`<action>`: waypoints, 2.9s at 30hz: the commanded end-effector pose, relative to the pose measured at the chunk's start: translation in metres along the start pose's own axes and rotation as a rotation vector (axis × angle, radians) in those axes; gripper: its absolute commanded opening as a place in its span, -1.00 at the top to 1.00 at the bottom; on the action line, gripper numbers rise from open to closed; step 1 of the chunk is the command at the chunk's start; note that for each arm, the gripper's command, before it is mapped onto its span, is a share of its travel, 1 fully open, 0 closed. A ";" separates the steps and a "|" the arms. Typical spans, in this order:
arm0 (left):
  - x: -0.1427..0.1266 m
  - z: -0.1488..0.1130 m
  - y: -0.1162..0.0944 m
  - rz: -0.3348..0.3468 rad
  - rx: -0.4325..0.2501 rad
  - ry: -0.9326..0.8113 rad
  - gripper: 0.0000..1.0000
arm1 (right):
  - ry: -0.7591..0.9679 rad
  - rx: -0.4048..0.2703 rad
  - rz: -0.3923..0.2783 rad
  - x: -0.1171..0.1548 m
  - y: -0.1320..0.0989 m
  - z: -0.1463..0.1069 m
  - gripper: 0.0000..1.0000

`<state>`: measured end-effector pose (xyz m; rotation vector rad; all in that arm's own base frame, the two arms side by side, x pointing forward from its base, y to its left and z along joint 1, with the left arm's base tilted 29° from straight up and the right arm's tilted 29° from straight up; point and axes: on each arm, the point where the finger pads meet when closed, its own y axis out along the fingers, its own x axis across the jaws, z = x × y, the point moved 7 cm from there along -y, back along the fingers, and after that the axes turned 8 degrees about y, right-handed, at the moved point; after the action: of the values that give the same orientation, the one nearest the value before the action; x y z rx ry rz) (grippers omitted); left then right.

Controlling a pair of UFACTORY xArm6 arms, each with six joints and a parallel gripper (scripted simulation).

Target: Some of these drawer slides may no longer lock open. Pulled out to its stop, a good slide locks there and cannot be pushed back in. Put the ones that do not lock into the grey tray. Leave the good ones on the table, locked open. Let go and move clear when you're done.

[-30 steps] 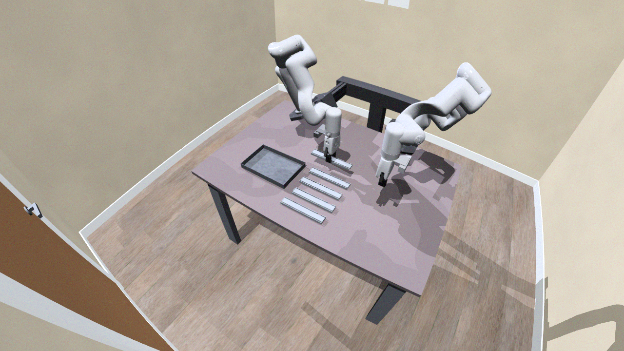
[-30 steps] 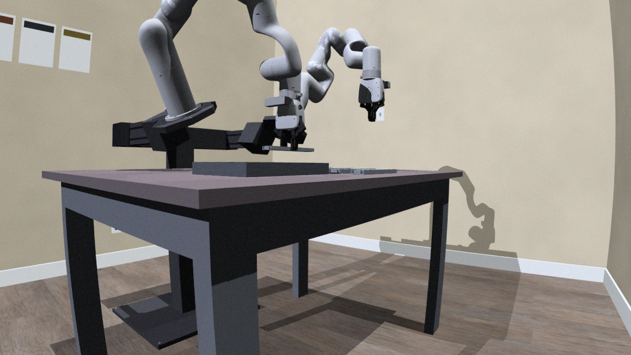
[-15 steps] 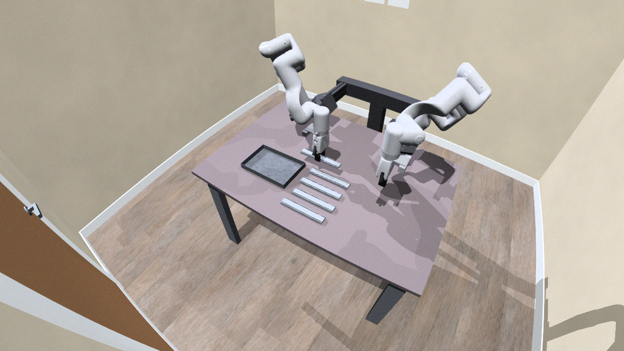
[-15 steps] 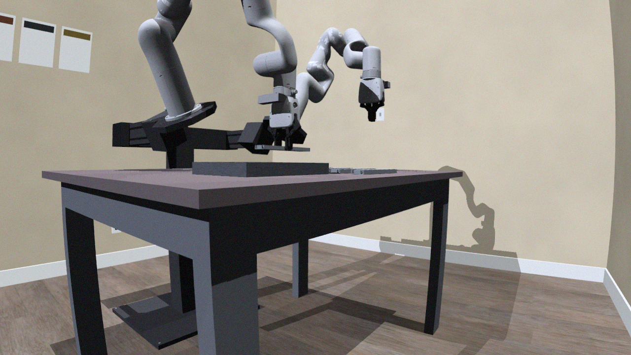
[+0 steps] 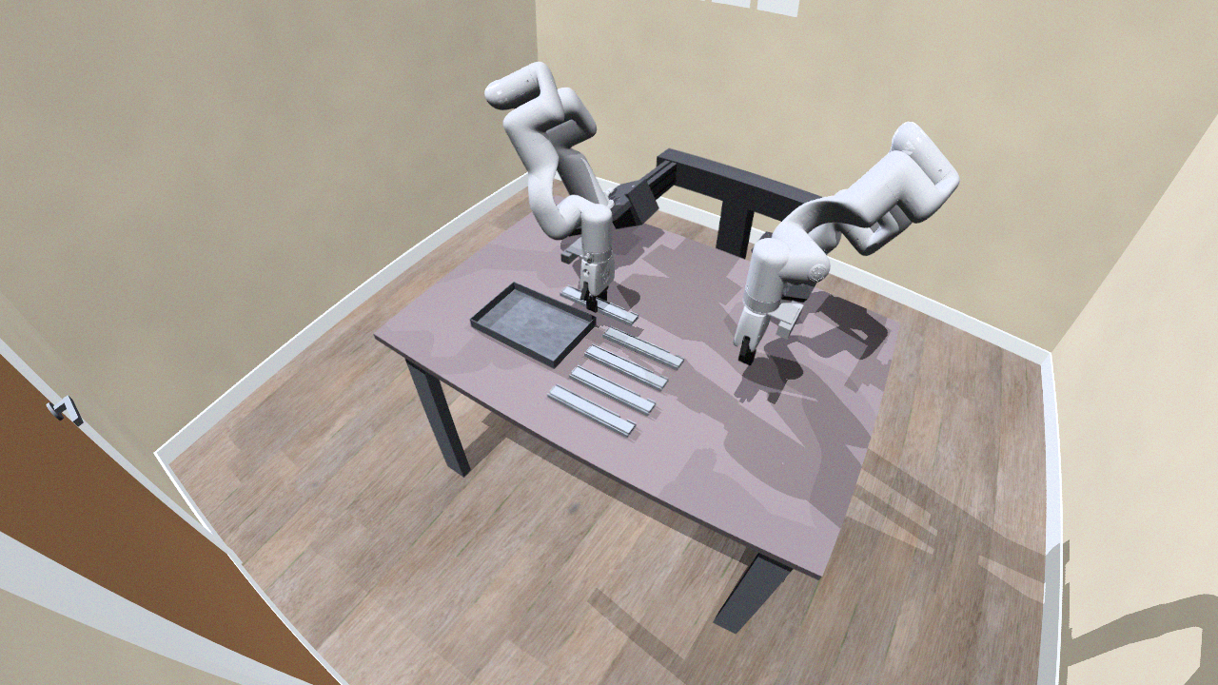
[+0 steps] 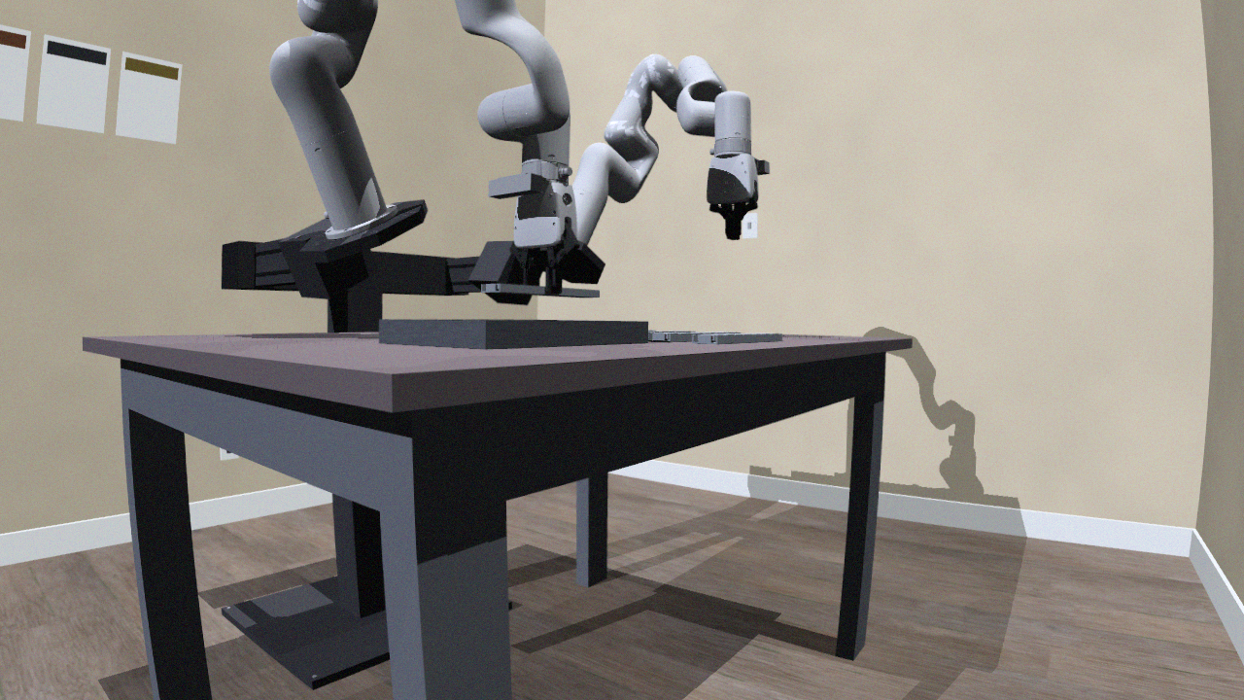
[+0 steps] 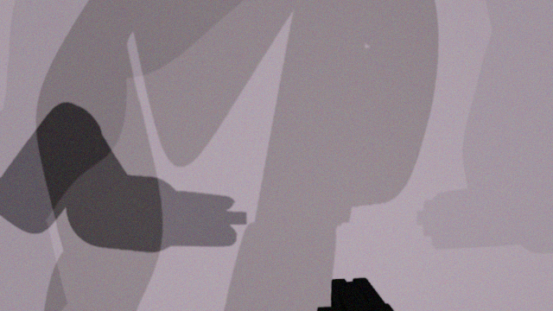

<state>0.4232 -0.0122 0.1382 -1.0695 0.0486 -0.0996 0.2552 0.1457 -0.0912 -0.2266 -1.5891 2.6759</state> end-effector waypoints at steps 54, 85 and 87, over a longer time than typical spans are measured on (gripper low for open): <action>0.001 0.000 -0.001 -0.004 0.000 -0.001 1.00 | -0.001 -0.006 0.004 -0.086 0.003 0.145 1.00; 0.001 0.000 -0.001 -0.004 0.000 -0.001 1.00 | -0.001 -0.006 0.004 -0.086 0.060 0.145 1.00; 0.001 0.000 -0.001 -0.004 0.000 -0.001 1.00 | -0.001 -0.006 0.004 -0.086 0.062 0.145 1.00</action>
<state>0.4232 -0.0122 0.1382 -1.0695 0.0486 -0.0996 0.3230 -0.0178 -0.0648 -0.2246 -1.5964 2.6732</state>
